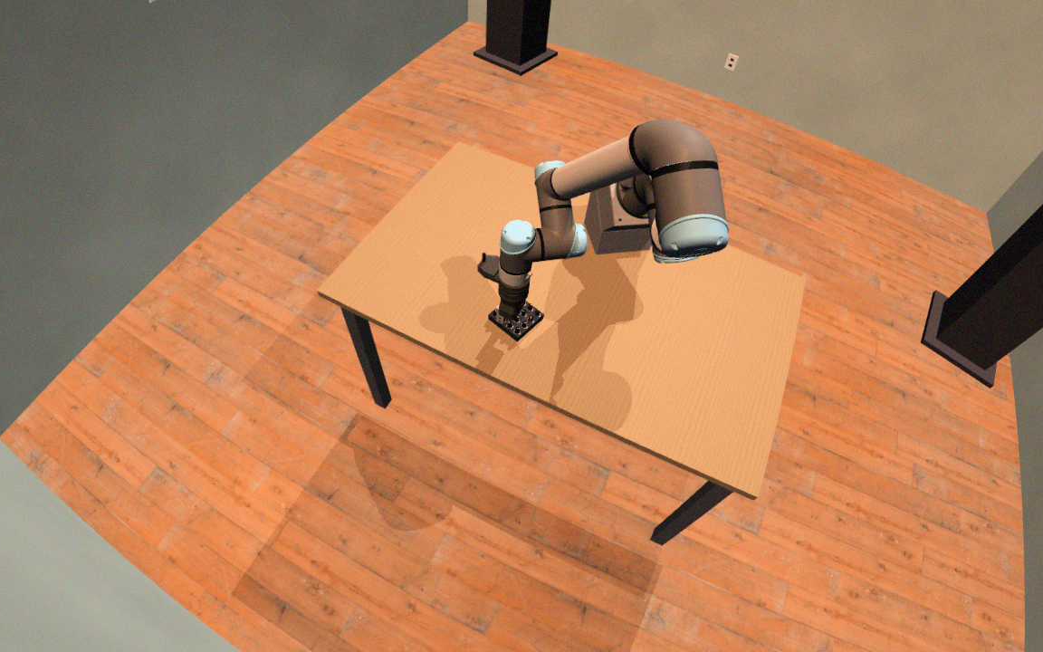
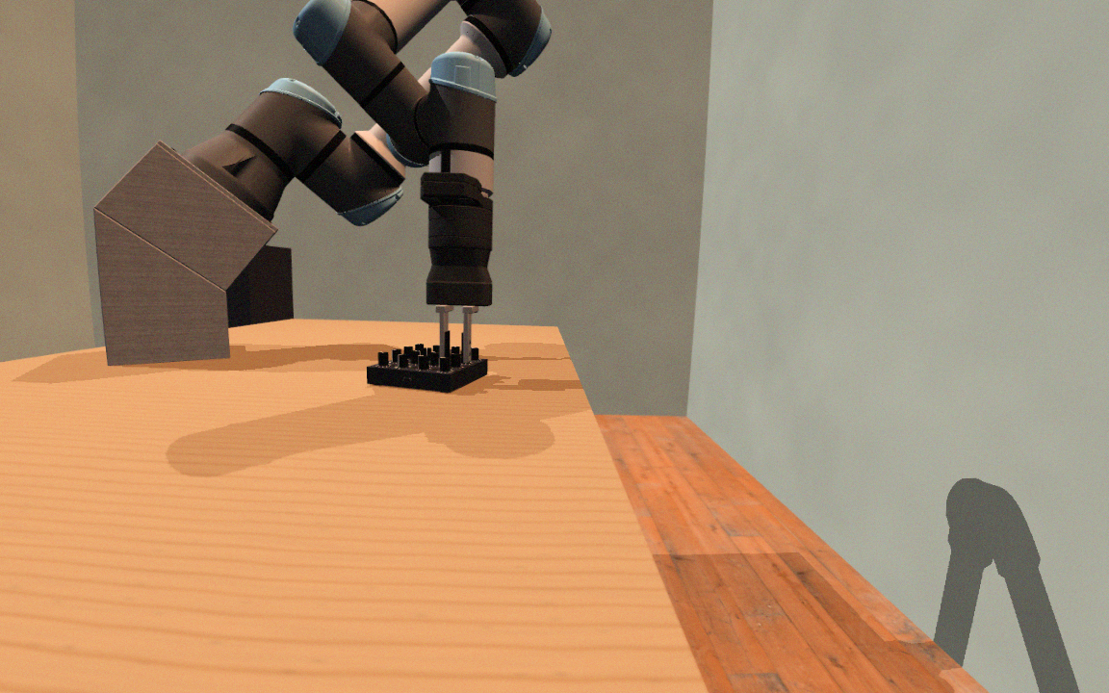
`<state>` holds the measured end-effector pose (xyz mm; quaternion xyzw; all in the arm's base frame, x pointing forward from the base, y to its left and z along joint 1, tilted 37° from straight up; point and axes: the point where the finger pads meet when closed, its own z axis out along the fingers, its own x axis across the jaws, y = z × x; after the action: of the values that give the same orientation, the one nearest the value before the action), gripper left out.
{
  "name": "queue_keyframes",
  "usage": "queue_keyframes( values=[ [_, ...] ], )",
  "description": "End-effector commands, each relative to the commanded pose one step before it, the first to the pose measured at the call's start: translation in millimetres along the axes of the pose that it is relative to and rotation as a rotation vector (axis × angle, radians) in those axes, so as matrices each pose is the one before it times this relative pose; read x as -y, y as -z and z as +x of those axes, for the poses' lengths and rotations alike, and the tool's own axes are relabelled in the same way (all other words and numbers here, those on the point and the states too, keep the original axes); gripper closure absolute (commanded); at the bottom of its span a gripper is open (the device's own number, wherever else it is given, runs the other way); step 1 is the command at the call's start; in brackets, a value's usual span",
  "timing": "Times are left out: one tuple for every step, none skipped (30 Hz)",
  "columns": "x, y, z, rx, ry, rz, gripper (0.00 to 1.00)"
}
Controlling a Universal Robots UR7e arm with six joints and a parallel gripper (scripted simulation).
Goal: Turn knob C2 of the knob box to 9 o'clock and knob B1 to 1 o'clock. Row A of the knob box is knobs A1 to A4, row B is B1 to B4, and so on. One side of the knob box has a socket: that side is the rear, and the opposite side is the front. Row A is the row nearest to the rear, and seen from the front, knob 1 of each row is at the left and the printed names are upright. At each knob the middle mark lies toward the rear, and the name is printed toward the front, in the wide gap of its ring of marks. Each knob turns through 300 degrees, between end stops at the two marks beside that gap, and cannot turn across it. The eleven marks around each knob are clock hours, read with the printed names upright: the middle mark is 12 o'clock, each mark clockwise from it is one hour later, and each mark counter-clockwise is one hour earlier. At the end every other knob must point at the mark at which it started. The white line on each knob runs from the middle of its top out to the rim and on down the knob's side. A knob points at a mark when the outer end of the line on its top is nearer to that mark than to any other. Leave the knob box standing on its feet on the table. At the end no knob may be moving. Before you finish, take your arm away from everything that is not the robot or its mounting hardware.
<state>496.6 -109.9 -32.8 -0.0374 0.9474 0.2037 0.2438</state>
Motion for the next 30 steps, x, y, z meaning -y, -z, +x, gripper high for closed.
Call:
queue_keyframes(
  values=[
    [0.28, 0.37, -0.33, 0.0008, 0.00033, 0.00083, 0.54],
    [0.0, 0.0, 0.0, 0.0, 0.0, 0.0, 0.54],
    [0.0, 0.0, 0.0, 0.0, 0.0, 0.0, 0.54],
    [0.0, 0.0, 0.0, 0.0, 0.0, 0.0, 0.54],
    [0.0, 0.0, 0.0, 0.0, 0.0, 0.0, 0.54],
    [0.0, 0.0, 0.0, 0.0, 0.0, 0.0, 0.54],
    [0.0, 0.0, 0.0, 0.0, 0.0, 0.0, 0.54],
    [0.0, 0.0, 0.0, 0.0, 0.0, 0.0, 0.54],
    [0.0, 0.0, 0.0, 0.0, 0.0, 0.0, 0.54],
    [0.0, 0.0, 0.0, 0.0, 0.0, 0.0, 0.54],
    [0.0, 0.0, 0.0, 0.0, 0.0, 0.0, 0.54],
    [0.0, 0.0, 0.0, 0.0, 0.0, 0.0, 0.54],
    [0.0, 0.0, 0.0, 0.0, 0.0, 0.0, 0.54],
    [0.0, 0.0, 0.0, 0.0, 0.0, 0.0, 0.54],
    [0.0, 0.0, 0.0, 0.0, 0.0, 0.0, 0.54],
    [0.0, 0.0, 0.0, 0.0, 0.0, 0.0, 0.54],
    [0.0, 0.0, 0.0, 0.0, 0.0, 0.0, 0.54],
    [0.0, 0.0, 0.0, 0.0, 0.0, 0.0, 0.54],
    [0.0, 0.0, 0.0, 0.0, 0.0, 0.0, 0.54],
    [0.0, 0.0, 0.0, 0.0, 0.0, 0.0, 0.54],
    [0.0, 0.0, 0.0, 0.0, 0.0, 0.0, 0.7],
    [0.0, 0.0, 0.0, 0.0, 0.0, 0.0, 0.7],
    [0.0, 0.0, 0.0, 0.0, 0.0, 0.0, 0.7],
    [0.0, 0.0, 0.0, 0.0, 0.0, 0.0, 0.7],
    [0.0, 0.0, 0.0, 0.0, 0.0, 0.0, 0.7],
    [0.0, 0.0, 0.0, 0.0, 0.0, 0.0, 0.7],
    [0.0, 0.0, 0.0, 0.0, 0.0, 0.0, 0.7],
    [0.0, 0.0, 0.0, 0.0, 0.0, 0.0, 0.7],
    [0.0, 0.0, 0.0, 0.0, 0.0, 0.0, 0.7],
    [0.0, 0.0, 0.0, 0.0, 0.0, 0.0, 0.7]
  ],
)
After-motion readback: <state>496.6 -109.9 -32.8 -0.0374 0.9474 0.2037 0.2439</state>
